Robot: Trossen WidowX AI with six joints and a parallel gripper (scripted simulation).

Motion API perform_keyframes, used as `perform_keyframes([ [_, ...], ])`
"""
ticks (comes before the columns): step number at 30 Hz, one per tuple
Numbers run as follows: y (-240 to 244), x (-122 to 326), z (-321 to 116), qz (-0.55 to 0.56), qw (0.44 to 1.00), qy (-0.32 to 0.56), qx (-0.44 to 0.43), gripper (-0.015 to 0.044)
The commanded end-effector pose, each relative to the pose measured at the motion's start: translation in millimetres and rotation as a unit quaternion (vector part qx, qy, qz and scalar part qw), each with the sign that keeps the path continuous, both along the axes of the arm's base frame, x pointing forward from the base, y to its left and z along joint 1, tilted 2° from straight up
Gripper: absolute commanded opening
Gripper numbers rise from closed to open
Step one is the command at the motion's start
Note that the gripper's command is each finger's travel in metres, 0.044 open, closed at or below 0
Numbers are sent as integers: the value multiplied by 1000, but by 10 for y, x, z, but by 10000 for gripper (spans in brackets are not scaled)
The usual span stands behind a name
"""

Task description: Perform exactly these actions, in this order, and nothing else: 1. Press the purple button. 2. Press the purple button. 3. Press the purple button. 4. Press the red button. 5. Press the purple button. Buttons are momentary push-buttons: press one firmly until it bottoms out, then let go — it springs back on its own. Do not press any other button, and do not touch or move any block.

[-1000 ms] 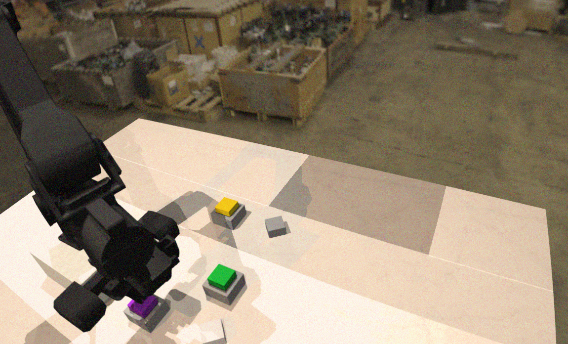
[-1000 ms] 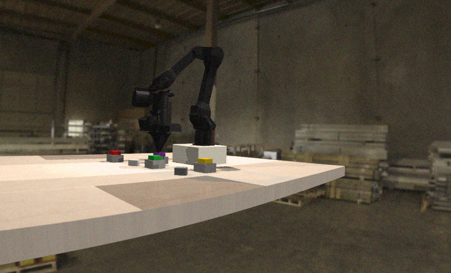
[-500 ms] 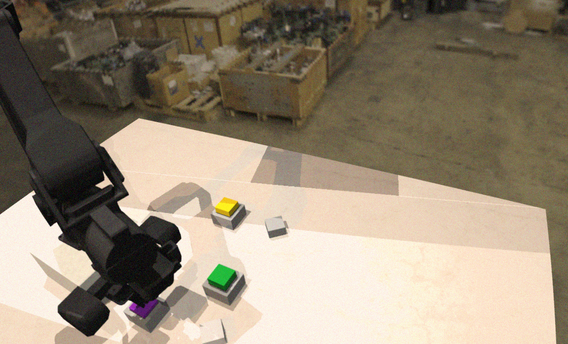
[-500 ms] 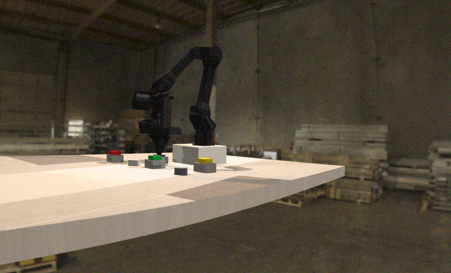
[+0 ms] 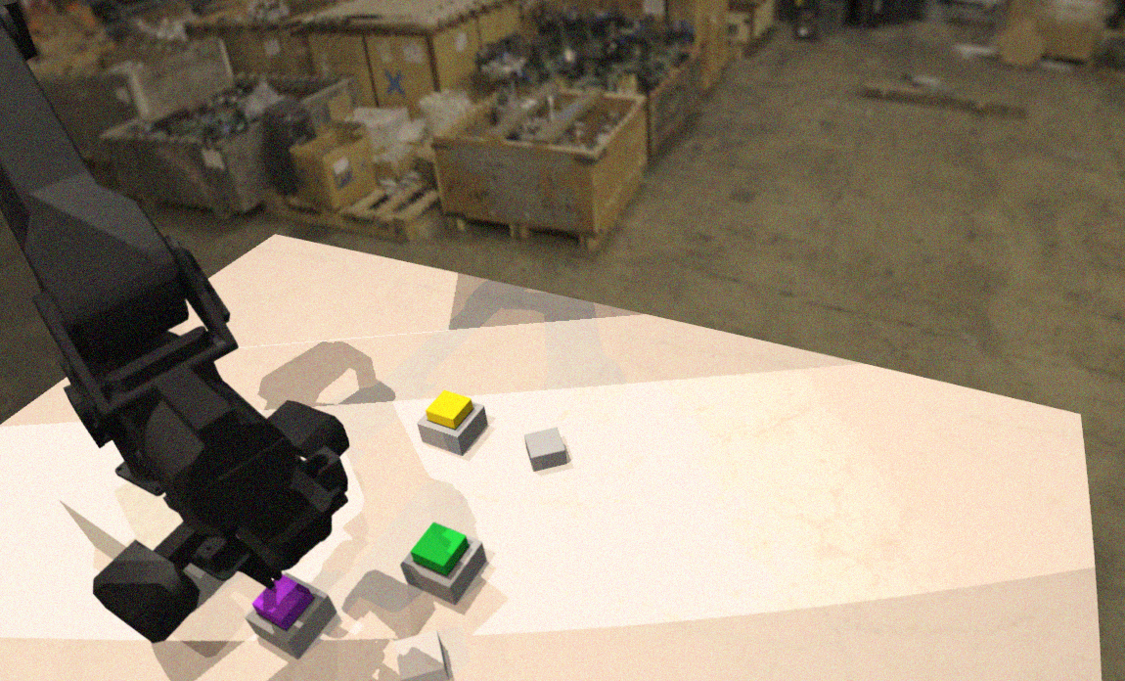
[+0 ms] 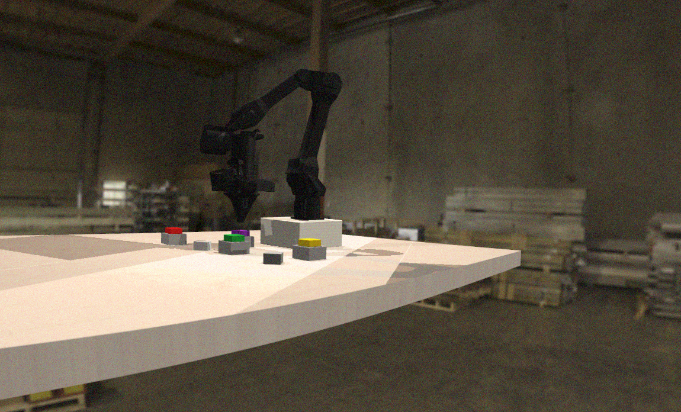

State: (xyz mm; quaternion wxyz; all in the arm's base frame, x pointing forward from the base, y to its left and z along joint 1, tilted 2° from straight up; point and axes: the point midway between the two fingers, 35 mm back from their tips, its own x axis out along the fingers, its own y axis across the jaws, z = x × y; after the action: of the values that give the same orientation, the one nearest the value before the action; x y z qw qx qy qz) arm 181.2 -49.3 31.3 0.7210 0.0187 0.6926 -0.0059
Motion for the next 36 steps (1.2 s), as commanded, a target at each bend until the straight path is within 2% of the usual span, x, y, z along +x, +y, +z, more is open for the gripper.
perform_keyframes([
  [1, -7, -4, 90, -1, 1000, 1, -1, 20],
  [6, -16, -24, 657, -1, 1000, 1, -1, 20],
  [12, -64, 39, 703, -4, 1000, 3, -3, 20],
  [20, -601, 684, 799, -12, 1000, 7, -8, 20],
  [26, -1096, 1117, 756, -2, 1000, -2, -7, 20],
  [31, -1174, 1175, 715, -1, 1000, -4, -7, 20],
  [36, -1170, 1200, 148, -1, 1000, -4, -6, 20],
])
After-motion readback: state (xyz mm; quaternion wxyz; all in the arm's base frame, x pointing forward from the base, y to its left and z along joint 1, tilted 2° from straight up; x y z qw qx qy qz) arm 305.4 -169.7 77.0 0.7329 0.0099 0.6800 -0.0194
